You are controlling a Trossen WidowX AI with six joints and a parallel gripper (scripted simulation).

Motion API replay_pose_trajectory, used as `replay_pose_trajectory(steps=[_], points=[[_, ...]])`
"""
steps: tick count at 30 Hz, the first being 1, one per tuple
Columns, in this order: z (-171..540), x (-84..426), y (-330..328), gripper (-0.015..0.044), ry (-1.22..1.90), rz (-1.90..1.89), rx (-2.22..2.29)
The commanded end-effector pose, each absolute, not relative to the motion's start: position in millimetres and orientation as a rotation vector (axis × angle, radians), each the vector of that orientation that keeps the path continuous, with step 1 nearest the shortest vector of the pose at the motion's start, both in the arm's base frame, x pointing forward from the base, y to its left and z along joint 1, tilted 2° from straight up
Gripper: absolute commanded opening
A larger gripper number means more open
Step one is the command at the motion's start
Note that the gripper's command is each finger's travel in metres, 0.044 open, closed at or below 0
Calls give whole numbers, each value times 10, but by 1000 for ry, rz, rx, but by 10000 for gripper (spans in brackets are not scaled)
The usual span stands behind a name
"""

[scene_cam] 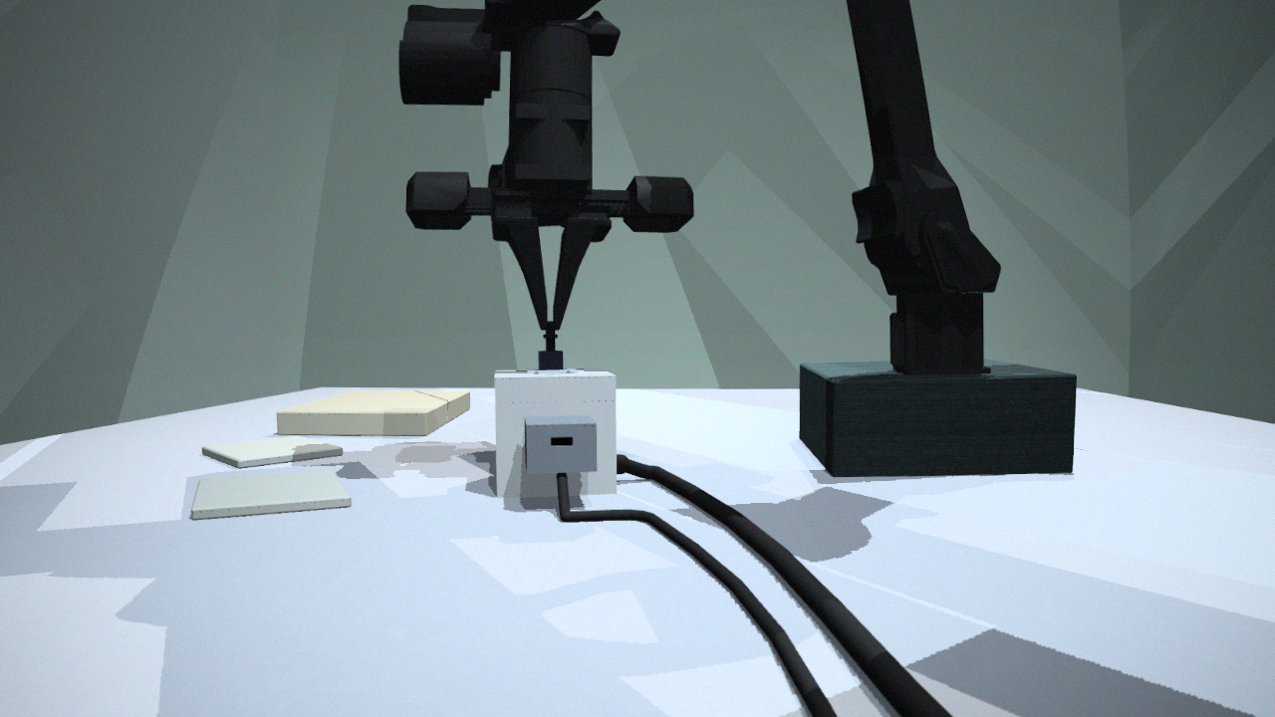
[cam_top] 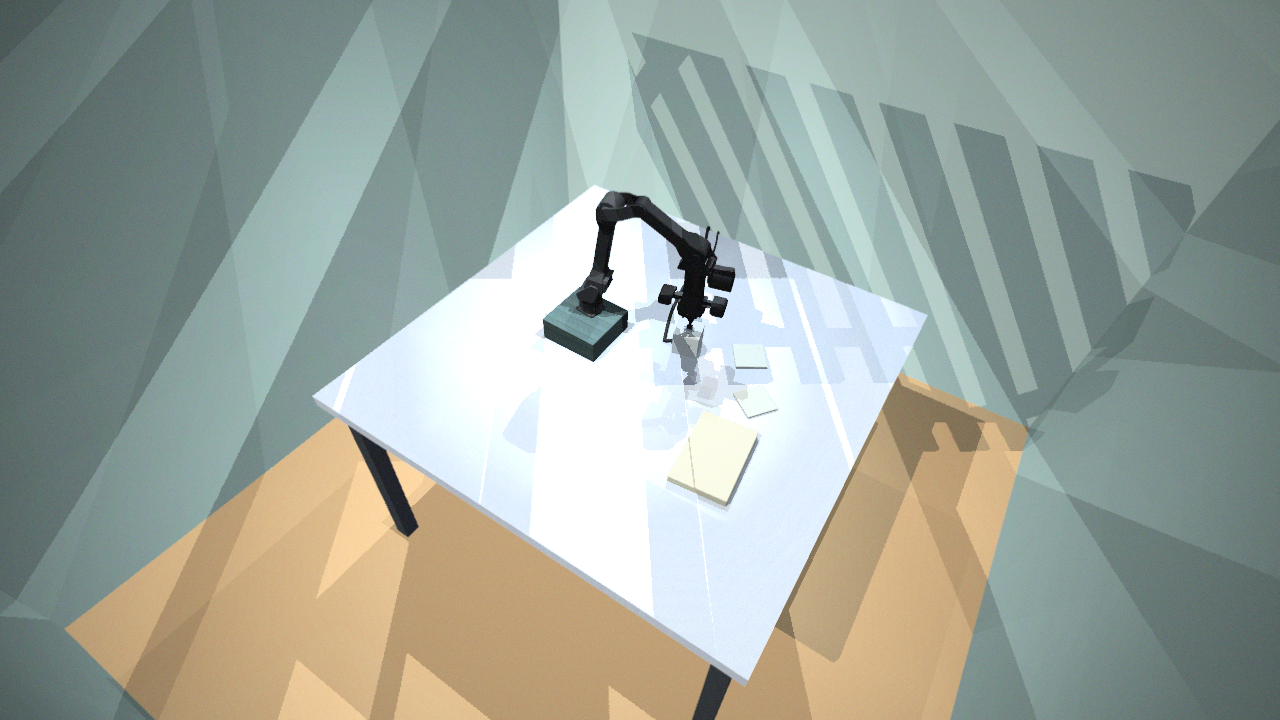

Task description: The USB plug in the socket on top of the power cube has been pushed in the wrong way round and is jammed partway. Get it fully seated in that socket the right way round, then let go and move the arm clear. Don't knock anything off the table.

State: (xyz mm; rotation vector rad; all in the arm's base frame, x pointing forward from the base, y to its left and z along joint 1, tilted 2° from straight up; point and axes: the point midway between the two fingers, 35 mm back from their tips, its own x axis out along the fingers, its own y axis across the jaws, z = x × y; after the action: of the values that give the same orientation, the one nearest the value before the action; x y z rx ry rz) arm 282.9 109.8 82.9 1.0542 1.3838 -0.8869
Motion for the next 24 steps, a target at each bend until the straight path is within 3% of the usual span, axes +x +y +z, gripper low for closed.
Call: replay_pose_trajectory(steps=[1,19,22,24], points=[[804,2825,1103,0,1390,-884,1050],[804,2825,1103,0,1390,-884,1050],[829,2829,1099,79,1384,-887,1054],[829,2829,1099,95,1384,-887,1054]])
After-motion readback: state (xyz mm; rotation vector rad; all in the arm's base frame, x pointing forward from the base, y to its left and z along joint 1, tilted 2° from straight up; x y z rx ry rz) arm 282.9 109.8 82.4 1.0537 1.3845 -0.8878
